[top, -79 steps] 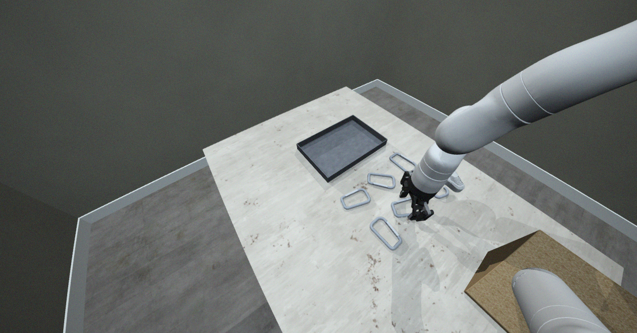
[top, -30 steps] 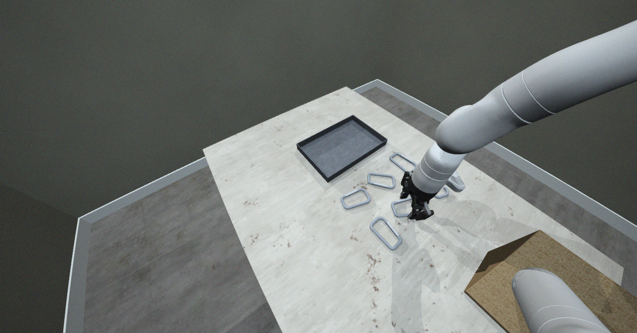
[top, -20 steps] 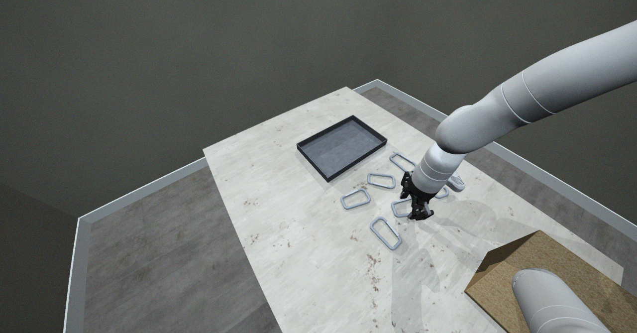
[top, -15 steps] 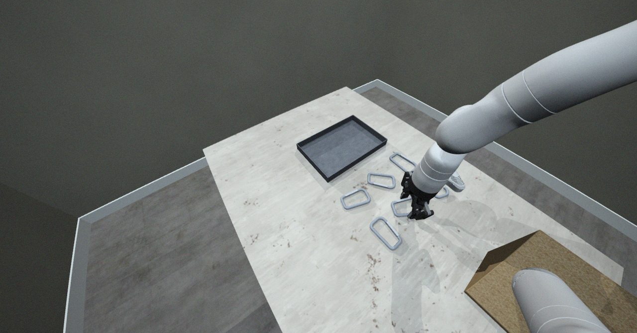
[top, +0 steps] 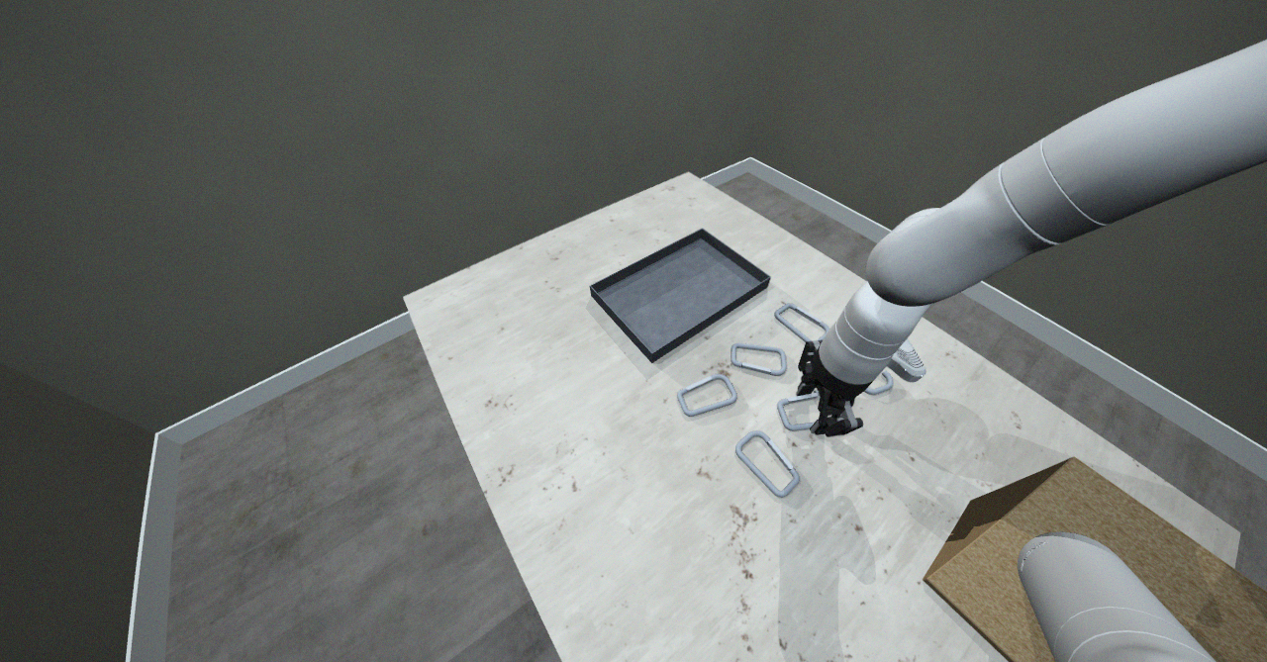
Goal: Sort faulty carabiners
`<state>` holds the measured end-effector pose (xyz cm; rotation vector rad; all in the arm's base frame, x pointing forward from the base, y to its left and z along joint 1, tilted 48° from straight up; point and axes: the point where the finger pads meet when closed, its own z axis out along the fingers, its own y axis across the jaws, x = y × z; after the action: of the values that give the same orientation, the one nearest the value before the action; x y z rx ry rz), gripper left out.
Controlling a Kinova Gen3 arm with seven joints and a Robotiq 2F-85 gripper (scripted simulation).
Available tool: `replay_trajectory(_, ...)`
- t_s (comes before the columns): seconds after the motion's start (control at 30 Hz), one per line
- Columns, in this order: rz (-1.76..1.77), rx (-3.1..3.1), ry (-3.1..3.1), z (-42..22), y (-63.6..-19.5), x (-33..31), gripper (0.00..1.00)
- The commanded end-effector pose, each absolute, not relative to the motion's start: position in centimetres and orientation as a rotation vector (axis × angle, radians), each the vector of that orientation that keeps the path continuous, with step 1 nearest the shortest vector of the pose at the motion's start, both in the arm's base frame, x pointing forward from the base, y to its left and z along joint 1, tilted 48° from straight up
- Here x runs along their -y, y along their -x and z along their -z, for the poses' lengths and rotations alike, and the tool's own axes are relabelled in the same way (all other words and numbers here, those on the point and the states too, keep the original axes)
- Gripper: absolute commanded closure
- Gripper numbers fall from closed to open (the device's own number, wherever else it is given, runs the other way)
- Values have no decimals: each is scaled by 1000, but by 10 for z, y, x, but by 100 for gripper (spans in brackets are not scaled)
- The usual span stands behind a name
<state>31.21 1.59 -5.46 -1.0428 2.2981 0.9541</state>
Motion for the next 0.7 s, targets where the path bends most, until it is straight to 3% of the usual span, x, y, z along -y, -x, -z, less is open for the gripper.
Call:
replay_trajectory(0.0, -952, -2298, 1042, 55, -313, -16, 37)
replay_trajectory(0.67, -952, -2299, 1042, 54, -312, -15, 39)
